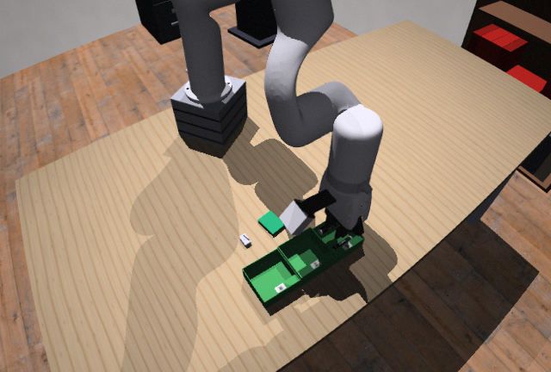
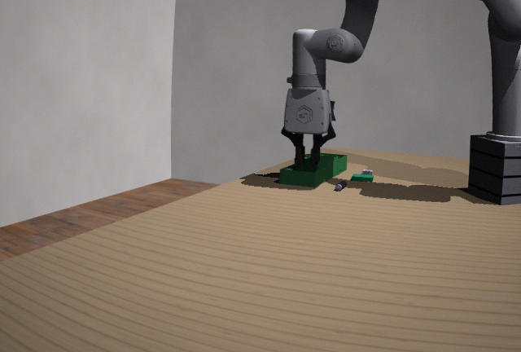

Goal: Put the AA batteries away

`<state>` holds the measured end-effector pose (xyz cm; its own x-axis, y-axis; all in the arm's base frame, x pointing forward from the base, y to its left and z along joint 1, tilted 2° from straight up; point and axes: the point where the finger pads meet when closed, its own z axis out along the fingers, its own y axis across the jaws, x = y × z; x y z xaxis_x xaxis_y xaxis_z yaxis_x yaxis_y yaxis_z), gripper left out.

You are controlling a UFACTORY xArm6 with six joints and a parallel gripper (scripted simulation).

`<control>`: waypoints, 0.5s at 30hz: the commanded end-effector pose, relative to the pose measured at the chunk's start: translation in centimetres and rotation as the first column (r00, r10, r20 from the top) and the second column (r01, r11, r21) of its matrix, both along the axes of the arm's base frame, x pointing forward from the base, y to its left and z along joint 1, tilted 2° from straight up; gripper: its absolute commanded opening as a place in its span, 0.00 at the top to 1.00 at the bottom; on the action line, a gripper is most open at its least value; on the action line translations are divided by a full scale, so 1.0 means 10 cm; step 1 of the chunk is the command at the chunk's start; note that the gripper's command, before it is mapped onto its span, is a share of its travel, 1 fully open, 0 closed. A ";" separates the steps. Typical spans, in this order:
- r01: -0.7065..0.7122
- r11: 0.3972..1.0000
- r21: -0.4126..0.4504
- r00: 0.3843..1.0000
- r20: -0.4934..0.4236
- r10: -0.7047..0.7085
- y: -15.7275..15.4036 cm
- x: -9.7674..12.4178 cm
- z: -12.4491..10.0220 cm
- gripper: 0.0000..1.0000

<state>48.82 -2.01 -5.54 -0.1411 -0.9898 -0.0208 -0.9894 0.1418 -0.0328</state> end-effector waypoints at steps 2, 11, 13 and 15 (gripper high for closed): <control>0.000 1.000 0.000 1.000 0.003 0.000 0.00 0.01 0.06 0.72; 0.000 1.000 0.000 1.000 0.003 0.000 0.00 0.01 0.18 0.72; 0.000 1.000 0.000 1.000 0.003 0.000 0.00 0.00 0.21 0.72; 0.000 1.000 0.000 1.000 0.003 0.000 0.00 0.00 0.22 0.72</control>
<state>48.72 -2.04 -3.76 -0.1412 -0.9898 -0.0207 -0.9894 0.1418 -0.0318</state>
